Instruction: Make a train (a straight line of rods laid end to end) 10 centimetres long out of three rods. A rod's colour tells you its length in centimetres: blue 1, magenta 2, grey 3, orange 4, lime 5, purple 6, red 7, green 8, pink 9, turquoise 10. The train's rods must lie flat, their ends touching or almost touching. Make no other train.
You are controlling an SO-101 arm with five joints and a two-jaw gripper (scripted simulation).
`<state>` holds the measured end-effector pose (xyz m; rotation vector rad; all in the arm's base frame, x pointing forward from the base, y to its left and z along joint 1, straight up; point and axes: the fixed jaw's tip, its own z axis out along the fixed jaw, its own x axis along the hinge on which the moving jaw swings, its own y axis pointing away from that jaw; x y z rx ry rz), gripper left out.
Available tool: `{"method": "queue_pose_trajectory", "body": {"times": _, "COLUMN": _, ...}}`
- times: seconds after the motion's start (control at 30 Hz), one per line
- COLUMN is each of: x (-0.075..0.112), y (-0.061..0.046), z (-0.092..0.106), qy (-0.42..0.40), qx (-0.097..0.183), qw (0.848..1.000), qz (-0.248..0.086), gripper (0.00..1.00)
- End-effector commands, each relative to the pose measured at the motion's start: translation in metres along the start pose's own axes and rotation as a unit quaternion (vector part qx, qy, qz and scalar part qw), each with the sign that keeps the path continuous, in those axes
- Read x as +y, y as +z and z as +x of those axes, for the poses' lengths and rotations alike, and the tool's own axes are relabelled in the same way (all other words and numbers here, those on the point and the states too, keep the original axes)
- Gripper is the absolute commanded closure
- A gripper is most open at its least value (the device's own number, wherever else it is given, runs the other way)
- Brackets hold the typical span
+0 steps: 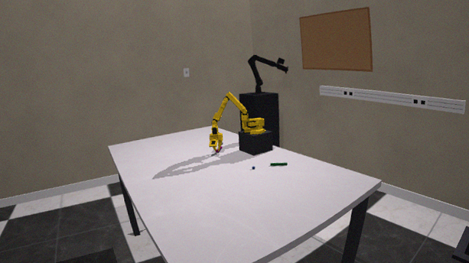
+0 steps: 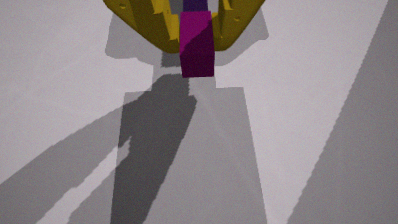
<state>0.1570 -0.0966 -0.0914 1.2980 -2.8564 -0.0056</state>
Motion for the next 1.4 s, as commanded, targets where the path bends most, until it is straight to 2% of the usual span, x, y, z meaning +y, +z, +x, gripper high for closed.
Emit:
{"method": "queue_pose_trajectory", "body": {"times": 0.0, "x": -0.0002, "y": 0.0009, "z": 0.0018, "qy": 0.002, "qx": -0.001, "qw": 1.0, "qz": -0.001, "gripper": 1.0}}
{"method": "queue_pose_trajectory", "body": {"times": 1.37, "x": -0.0008, "y": 0.009, "z": 0.0017, "qy": 0.002, "qx": -0.001, "qw": 1.0, "qz": 0.001, "gripper": 1.0}}
